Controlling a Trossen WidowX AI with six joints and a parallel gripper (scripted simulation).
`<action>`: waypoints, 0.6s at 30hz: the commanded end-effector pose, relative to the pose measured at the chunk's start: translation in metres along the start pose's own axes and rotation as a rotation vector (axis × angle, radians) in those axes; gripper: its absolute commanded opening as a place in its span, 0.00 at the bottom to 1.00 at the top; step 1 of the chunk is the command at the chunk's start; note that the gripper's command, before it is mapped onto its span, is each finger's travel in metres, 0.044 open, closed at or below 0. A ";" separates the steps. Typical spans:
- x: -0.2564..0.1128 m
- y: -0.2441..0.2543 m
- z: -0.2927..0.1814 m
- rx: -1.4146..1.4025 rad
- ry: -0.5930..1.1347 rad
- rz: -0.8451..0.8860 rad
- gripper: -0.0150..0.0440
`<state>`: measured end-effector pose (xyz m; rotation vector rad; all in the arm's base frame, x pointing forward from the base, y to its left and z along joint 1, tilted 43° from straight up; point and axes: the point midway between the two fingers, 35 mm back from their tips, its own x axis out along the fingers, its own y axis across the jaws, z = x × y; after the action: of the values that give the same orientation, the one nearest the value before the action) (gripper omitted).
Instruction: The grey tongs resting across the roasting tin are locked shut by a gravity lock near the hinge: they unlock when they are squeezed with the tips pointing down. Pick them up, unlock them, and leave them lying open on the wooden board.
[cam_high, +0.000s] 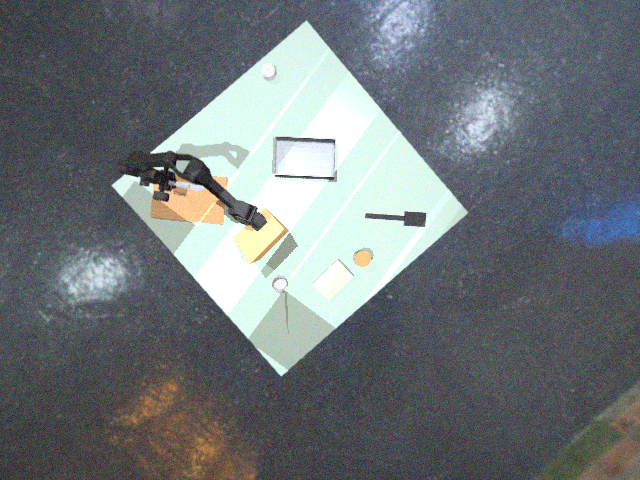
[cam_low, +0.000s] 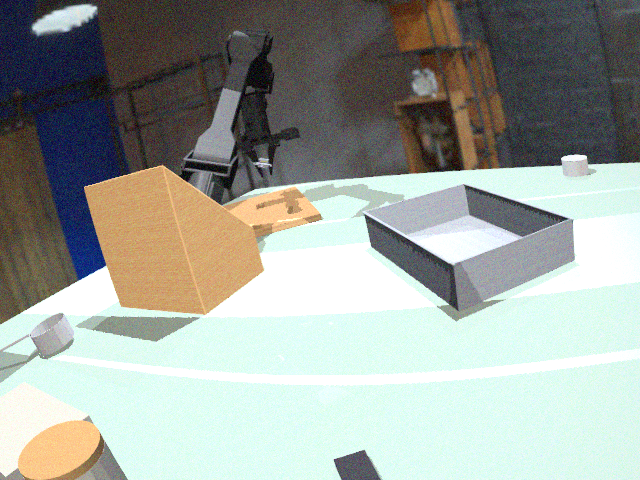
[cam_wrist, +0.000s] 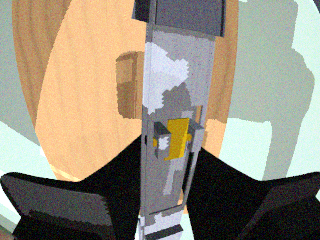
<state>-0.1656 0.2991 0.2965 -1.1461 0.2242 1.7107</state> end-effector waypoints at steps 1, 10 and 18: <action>-0.008 0.015 0.007 -0.025 -0.024 -0.012 0.00; -0.023 0.048 0.015 -0.079 -0.071 -0.025 0.00; -0.023 0.049 0.015 -0.079 -0.075 -0.024 0.00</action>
<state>-0.2122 0.2713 0.3029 -1.1449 0.1016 1.7507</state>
